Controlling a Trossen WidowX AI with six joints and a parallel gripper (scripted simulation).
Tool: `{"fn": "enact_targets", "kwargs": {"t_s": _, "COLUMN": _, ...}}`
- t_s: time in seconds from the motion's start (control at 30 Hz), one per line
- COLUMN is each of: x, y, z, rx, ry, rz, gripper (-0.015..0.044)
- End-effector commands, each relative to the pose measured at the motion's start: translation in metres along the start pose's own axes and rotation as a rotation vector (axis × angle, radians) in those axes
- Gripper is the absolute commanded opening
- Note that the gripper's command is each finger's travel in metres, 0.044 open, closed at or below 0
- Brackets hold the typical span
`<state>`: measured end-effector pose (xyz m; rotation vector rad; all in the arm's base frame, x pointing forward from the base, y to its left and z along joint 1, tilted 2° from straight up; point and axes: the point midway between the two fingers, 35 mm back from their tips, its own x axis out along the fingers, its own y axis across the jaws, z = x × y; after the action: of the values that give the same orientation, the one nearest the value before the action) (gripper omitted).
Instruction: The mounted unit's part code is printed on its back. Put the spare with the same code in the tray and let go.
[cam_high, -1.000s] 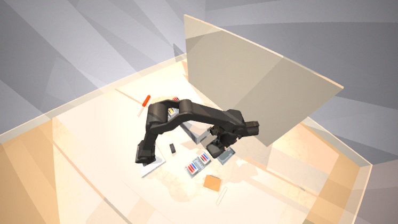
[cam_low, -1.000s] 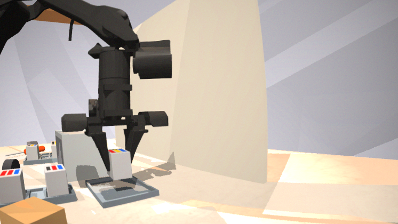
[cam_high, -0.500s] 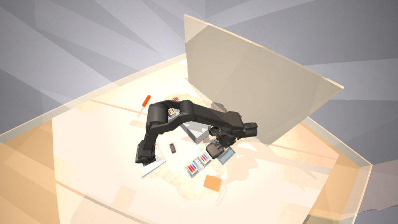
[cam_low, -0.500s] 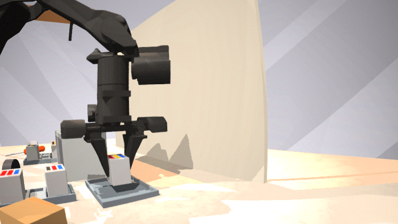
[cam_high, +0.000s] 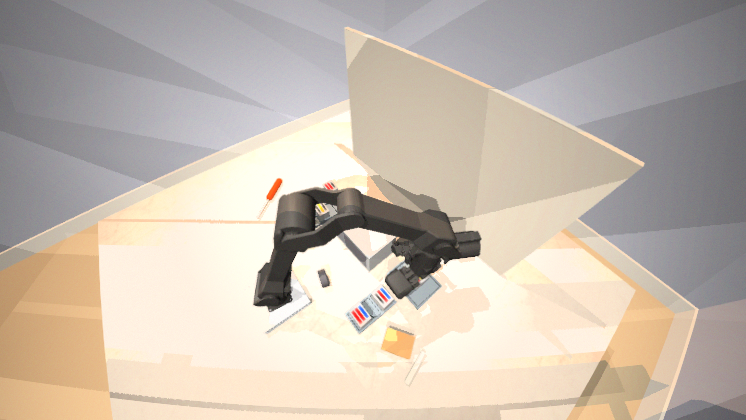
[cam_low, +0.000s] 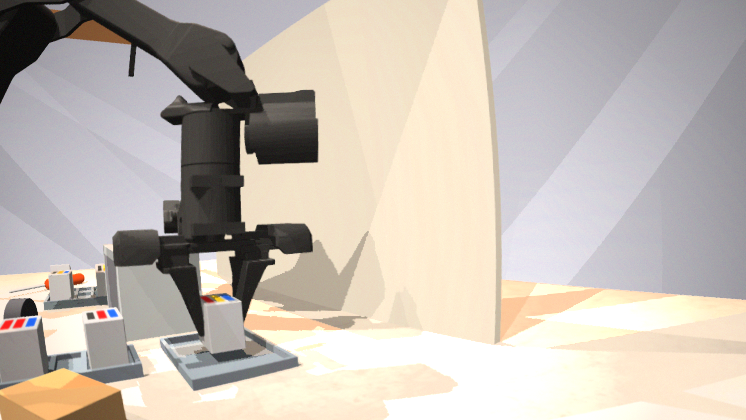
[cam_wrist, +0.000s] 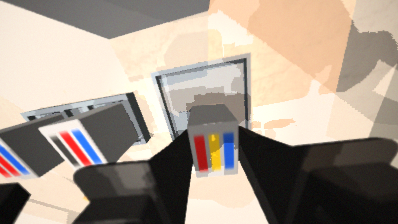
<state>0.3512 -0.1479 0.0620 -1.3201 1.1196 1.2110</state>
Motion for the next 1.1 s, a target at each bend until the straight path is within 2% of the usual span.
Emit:
{"fn": "enact_targets", "kwargs": {"t_s": 0.0, "x": 0.0, "y": 0.0, "z": 0.0, "rx": 0.0, "ry": 0.0, "rz": 0.0, "gripper": 0.0236}}
{"fn": "enact_targets", "kwargs": {"t_s": 0.27, "x": 0.0, "y": 0.0, "z": 0.0, "rx": 0.0, "ry": 0.0, "rz": 0.0, "gripper": 0.044}}
{"fn": "enact_targets", "kwargs": {"t_s": 0.33, "x": -0.01, "y": -0.001, "z": -0.001, "rx": 0.0, "ry": 0.0, "rz": 0.0, "gripper": 0.044}}
{"fn": "enact_targets", "kwargs": {"t_s": 0.57, "x": -0.105, "y": 0.0, "z": 0.0, "rx": 0.004, "ry": -0.002, "rz": -0.001, "gripper": 0.044}}
{"fn": "enact_targets", "kwargs": {"t_s": 1.07, "x": -0.106, "y": -0.002, "z": -0.001, "rx": 0.005, "ry": 0.009, "rz": -0.016, "gripper": 0.044}}
